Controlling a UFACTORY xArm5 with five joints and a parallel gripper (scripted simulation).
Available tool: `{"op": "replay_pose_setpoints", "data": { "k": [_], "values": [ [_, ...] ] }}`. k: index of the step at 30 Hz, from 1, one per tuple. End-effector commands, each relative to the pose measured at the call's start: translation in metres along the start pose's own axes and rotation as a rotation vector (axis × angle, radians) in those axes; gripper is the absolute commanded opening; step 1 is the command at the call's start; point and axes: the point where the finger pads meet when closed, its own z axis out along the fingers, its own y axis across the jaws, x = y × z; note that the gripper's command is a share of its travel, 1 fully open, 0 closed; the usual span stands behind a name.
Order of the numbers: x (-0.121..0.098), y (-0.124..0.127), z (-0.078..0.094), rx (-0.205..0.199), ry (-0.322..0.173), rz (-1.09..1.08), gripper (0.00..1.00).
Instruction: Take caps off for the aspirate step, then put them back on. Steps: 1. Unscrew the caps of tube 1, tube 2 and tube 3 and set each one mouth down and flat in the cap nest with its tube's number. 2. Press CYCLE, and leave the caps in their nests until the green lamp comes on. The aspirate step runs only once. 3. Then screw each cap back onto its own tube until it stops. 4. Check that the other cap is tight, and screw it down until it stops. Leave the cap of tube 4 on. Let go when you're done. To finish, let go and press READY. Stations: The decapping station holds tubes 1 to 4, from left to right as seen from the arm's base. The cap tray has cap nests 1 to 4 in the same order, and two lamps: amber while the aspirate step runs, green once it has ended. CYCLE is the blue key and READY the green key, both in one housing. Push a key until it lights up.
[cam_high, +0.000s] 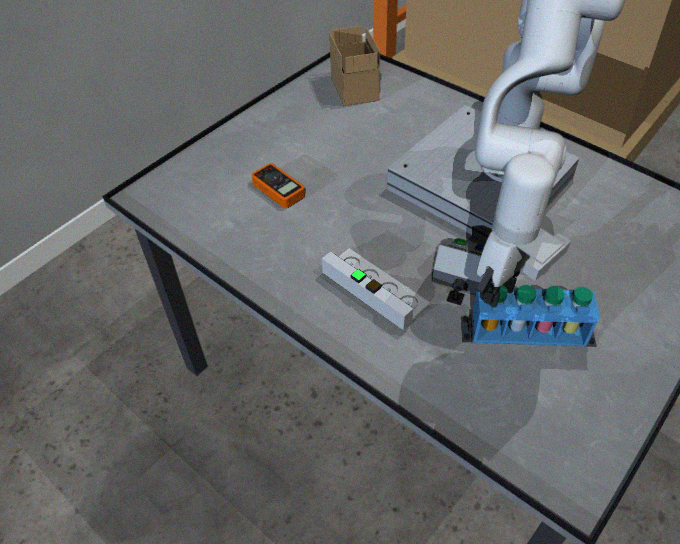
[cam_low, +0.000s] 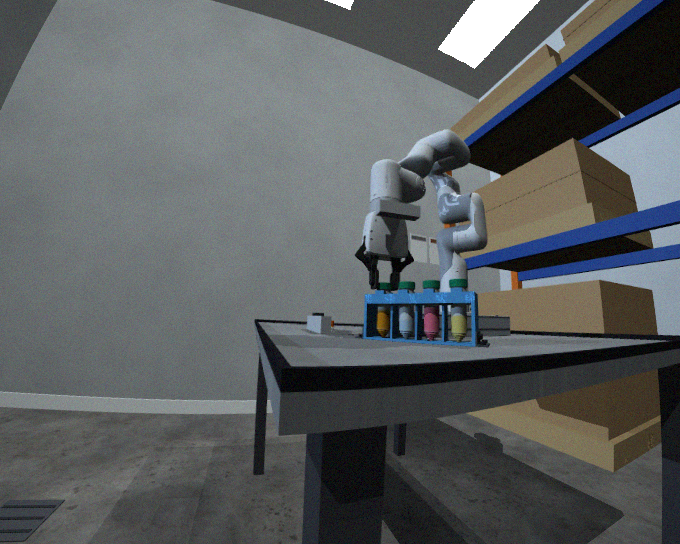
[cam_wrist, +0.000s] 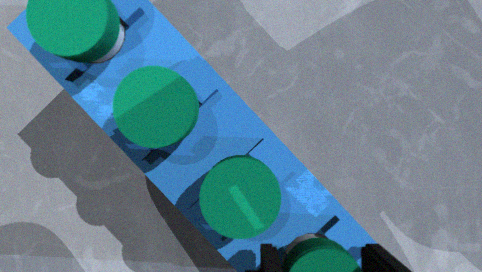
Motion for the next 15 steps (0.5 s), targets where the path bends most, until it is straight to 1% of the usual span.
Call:
{"op": "replay_pose_setpoints", "data": {
  "k": [1,7,15],
  "values": [
    [0.001,0.001,-0.002,0.003,0.015,0.002,0.46],
    [0.001,0.001,-0.005,0.003,0.015,0.002,0.46],
    [0.001,0.002,-0.029,0.003,0.015,0.002,0.46]
  ]
}}
